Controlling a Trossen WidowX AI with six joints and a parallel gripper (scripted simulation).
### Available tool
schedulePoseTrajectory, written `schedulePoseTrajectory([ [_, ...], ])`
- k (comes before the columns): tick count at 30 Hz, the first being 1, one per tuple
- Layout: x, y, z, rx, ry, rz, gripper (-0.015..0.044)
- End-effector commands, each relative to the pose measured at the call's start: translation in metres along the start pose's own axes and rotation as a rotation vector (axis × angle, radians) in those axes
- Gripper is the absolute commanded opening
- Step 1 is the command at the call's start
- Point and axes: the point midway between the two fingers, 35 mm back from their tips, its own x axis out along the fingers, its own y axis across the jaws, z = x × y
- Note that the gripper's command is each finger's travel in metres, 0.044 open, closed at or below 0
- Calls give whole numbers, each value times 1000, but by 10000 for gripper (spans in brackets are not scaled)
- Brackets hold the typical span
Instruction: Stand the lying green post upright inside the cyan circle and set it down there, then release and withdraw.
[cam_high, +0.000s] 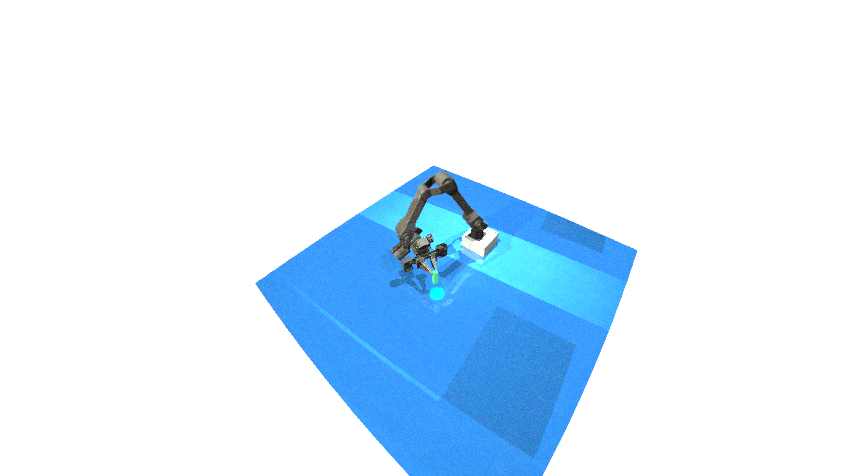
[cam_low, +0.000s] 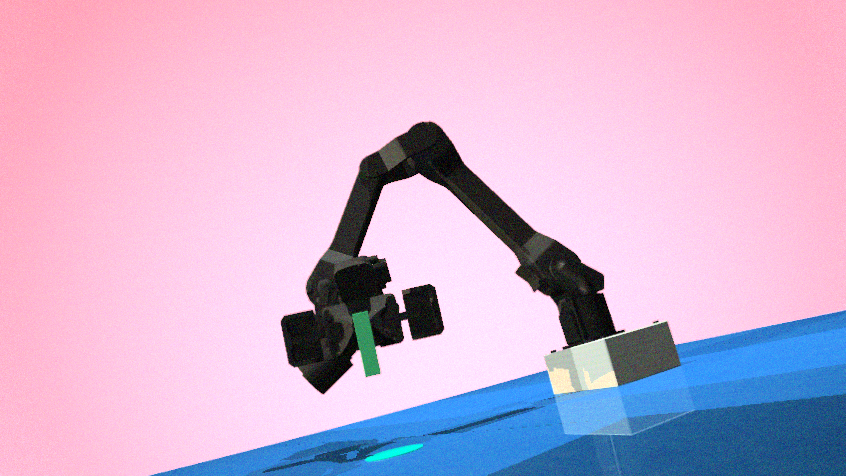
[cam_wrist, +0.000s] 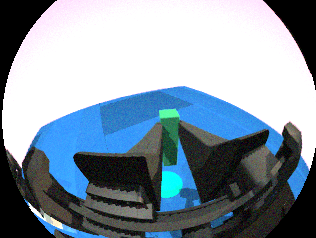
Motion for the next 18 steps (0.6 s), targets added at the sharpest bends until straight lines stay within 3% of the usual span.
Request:
schedulePoseTrajectory([
  [1,2,1,-18,5,-4,-1,23],
  [18,9,3,-75,-34,34,19,23],
])
